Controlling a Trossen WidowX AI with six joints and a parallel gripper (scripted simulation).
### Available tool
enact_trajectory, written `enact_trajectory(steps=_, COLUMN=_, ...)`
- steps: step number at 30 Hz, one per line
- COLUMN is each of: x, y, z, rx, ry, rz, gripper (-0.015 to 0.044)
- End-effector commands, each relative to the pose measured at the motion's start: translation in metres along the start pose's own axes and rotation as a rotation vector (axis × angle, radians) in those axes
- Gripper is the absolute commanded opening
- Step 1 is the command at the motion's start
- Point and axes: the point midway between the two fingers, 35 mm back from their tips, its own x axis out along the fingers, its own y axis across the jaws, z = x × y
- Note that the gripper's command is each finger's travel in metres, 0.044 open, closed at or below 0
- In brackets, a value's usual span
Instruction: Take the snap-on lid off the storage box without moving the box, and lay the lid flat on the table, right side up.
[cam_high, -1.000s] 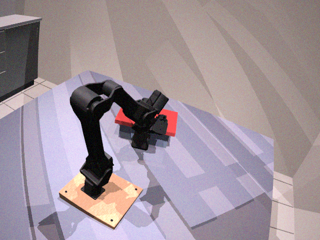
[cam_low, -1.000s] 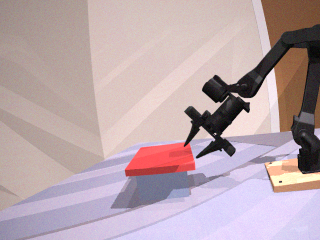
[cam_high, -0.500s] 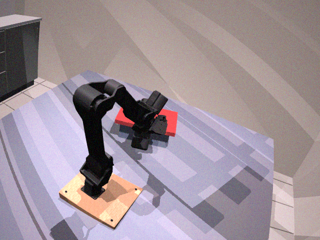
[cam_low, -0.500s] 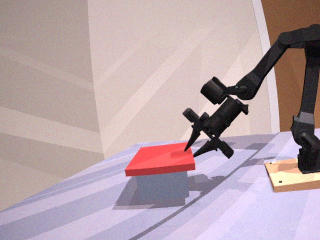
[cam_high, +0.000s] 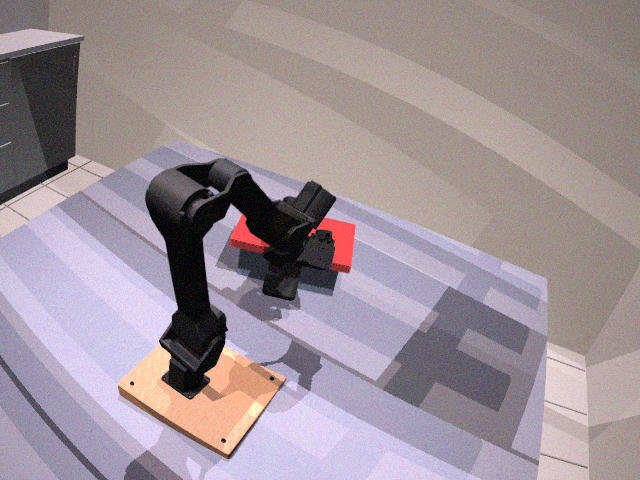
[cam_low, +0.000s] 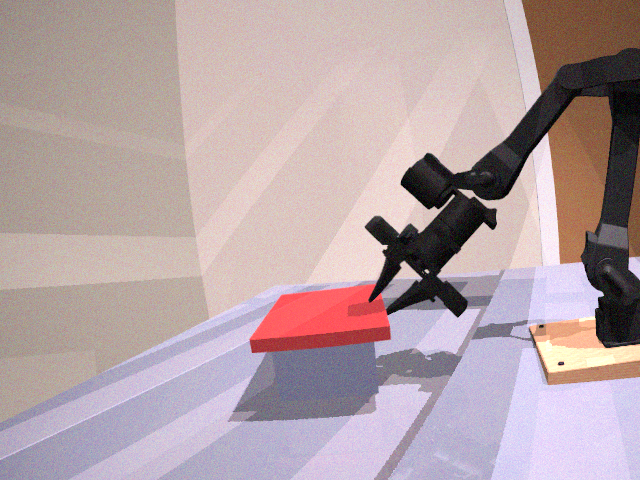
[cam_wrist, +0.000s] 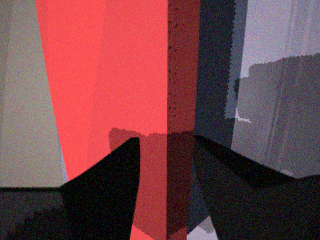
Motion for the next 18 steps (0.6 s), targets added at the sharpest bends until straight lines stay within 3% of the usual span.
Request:
enact_trajectory(steps=1, x=-0.0008, y=0.0009, z=0.0000, rx=0.000, ry=0.000, rz=-0.001, gripper=0.0000)
enact_trajectory(steps=18, x=-0.0034, y=0.0031, z=-0.0002, rx=0.000, ry=0.000, rz=-0.001, gripper=0.0000)
